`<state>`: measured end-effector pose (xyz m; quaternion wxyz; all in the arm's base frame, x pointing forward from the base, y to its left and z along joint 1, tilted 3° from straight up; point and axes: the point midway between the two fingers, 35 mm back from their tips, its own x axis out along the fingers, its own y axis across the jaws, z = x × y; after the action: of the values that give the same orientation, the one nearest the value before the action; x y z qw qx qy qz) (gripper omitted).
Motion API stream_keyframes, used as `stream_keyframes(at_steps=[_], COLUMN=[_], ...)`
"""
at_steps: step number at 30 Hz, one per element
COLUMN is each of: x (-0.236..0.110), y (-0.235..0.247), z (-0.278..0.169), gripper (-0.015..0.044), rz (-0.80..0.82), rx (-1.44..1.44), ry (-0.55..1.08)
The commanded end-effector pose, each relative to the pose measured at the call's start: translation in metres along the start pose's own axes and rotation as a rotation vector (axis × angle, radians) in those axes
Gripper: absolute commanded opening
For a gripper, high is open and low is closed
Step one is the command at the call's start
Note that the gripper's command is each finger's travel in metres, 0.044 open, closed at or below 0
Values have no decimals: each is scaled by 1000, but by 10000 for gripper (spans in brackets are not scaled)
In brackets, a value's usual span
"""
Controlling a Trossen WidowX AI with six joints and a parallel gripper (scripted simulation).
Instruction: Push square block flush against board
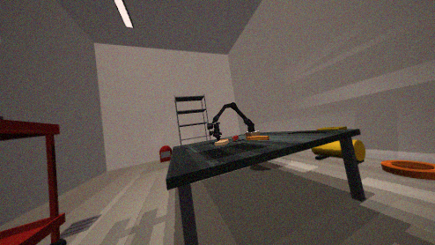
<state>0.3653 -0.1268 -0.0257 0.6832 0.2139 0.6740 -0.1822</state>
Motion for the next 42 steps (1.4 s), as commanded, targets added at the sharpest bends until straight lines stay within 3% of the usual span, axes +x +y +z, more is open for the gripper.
stream_keyframes(at_steps=[1,42], x=[-1,-2], y=[1,3], z=[-5,-44], gripper=[0,0], rz=[4,4], rx=[2,2], ry=[2,5])
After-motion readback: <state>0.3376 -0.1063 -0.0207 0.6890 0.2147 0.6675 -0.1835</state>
